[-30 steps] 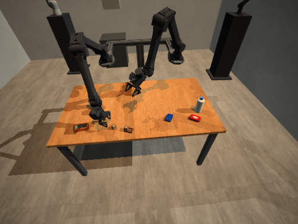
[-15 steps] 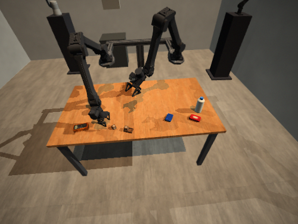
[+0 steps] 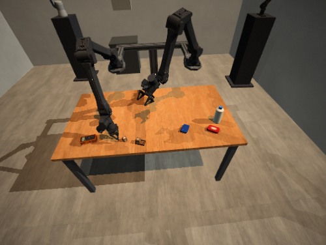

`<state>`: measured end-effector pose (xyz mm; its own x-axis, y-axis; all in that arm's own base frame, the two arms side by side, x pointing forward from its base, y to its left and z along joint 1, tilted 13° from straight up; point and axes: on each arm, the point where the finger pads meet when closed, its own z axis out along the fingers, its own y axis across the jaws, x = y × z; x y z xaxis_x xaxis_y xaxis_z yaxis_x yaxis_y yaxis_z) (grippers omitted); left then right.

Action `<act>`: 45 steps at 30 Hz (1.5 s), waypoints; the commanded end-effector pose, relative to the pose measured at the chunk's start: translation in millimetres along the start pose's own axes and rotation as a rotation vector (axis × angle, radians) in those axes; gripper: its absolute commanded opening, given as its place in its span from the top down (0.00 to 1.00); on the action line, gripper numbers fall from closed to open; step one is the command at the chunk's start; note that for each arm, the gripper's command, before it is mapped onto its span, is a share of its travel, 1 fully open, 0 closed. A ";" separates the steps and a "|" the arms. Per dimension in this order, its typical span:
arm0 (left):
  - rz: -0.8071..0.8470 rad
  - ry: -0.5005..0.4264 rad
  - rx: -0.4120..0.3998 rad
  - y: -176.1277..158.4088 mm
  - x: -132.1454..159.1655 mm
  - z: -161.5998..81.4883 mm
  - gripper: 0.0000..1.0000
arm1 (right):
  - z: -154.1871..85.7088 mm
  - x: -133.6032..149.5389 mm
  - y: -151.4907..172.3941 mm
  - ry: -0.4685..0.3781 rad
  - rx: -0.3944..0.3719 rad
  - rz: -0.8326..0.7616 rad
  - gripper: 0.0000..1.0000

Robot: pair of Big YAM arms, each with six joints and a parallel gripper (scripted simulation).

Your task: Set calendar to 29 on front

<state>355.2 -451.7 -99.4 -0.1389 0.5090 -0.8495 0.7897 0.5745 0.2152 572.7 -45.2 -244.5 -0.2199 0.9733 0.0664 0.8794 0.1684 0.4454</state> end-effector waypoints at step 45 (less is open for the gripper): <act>0.006 -0.023 -0.001 0.9 -12.6 5.1 0.00 | 2.0 30.0 -7.2 -0.510 -0.522 -1.839 0.45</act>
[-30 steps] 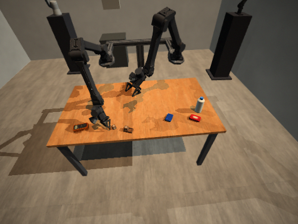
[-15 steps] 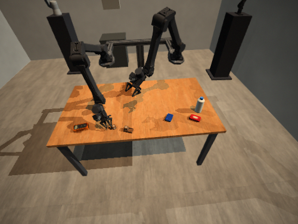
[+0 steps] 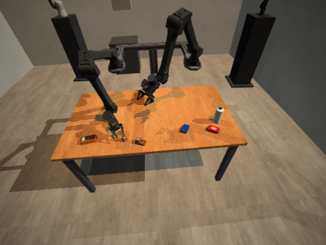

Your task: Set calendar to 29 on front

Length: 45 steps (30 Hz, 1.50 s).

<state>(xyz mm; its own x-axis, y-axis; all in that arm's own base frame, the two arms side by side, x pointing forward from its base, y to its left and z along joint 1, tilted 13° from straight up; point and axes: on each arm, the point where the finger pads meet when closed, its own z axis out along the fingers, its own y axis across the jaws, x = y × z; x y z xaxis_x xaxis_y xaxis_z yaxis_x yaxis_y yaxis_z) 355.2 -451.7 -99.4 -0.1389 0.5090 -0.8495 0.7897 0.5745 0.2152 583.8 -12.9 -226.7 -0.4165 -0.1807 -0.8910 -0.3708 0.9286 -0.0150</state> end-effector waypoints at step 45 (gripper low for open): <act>0.000 -0.016 -0.001 0.7 -8.6 2.2 0.00 | 14.8 53.5 23.1 0.016 -0.042 -0.189 0.45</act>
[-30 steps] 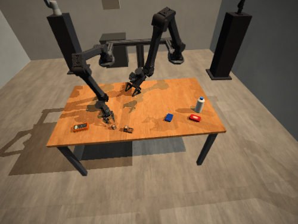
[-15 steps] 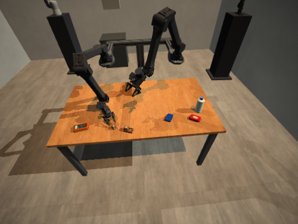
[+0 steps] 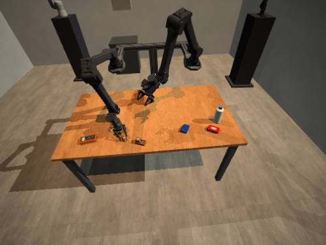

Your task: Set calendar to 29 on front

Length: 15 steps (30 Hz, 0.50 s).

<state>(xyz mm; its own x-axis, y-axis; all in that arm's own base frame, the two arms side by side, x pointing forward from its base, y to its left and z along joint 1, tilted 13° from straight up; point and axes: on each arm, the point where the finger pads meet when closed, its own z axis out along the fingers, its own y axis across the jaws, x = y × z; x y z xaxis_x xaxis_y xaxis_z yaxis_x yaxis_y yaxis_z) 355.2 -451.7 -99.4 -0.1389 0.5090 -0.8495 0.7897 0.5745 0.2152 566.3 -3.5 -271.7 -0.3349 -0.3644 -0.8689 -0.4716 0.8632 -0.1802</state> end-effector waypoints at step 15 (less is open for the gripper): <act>0.000 -0.016 -0.001 0.7 -8.6 2.2 0.00 | 16.3 -3.3 -2.7 -0.008 0.004 -0.003 0.45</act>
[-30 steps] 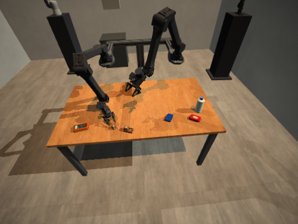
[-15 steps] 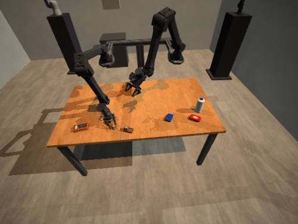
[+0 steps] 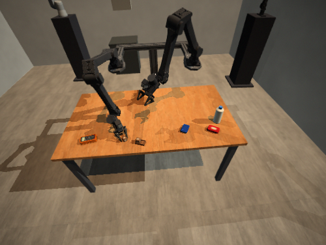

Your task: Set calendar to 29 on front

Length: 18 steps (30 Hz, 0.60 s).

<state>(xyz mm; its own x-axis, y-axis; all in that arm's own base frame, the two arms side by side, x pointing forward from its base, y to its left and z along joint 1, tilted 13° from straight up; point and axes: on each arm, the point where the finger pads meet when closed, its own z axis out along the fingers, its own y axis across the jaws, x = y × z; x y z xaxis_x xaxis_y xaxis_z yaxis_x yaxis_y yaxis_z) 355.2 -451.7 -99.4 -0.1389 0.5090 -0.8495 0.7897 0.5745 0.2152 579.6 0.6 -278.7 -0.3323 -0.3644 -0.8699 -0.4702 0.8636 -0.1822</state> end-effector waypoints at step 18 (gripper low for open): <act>0.000 -0.016 -0.001 0.7 -8.6 2.2 0.00 | 0.8 -3.4 -1.2 -0.005 0.002 -0.002 0.65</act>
<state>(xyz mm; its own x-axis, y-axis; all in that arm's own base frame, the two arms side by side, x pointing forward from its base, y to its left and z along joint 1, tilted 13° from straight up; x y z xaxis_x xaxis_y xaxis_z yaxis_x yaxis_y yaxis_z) 355.2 -451.7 -99.4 -0.1389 0.5090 -0.8495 0.7897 0.5745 0.2152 579.3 0.7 -278.9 -0.3329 -0.3644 -0.8697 -0.4705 0.8635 -0.1817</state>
